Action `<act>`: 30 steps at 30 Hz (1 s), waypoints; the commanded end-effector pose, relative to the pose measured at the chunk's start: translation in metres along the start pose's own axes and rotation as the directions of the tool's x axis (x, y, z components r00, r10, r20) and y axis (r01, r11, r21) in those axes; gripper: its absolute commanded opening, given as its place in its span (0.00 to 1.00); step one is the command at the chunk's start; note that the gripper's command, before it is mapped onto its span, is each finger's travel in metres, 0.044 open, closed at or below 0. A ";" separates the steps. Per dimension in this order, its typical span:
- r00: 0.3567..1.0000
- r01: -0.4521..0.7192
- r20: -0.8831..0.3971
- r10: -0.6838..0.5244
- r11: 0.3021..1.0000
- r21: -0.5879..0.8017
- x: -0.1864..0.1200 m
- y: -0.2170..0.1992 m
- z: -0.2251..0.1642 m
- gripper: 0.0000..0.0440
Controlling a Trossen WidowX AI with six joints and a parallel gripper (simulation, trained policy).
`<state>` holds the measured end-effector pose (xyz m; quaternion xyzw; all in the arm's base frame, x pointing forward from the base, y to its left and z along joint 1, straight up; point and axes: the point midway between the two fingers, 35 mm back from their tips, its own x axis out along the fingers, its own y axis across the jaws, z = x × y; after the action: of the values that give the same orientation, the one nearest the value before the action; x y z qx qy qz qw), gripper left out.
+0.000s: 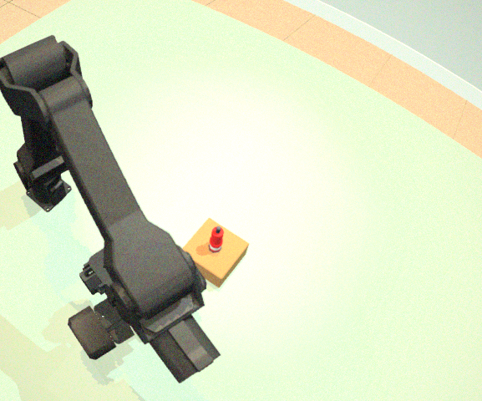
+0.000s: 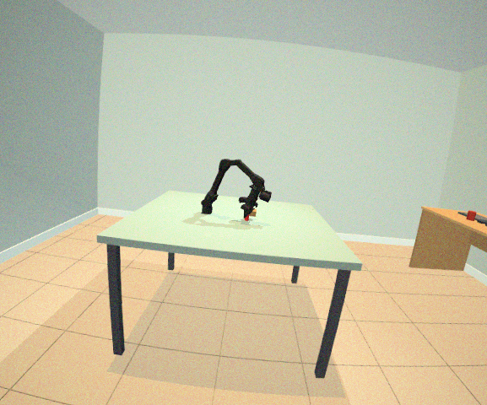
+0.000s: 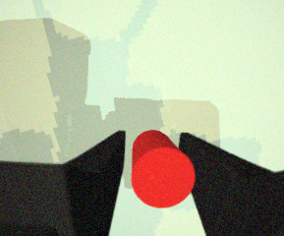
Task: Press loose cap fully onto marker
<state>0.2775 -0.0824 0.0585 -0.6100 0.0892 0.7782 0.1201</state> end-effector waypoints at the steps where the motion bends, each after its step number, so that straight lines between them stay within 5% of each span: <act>1: 1.000 -0.013 -0.027 0.013 1.000 -0.011 -0.007 0.000 0.001 0.19; 30: 0.981 -0.047 -0.193 0.016 0.987 -0.157 -0.088 -0.079 0.014 0.07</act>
<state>0.3083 -0.0188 0.1402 -0.6827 0.0516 0.7272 0.0495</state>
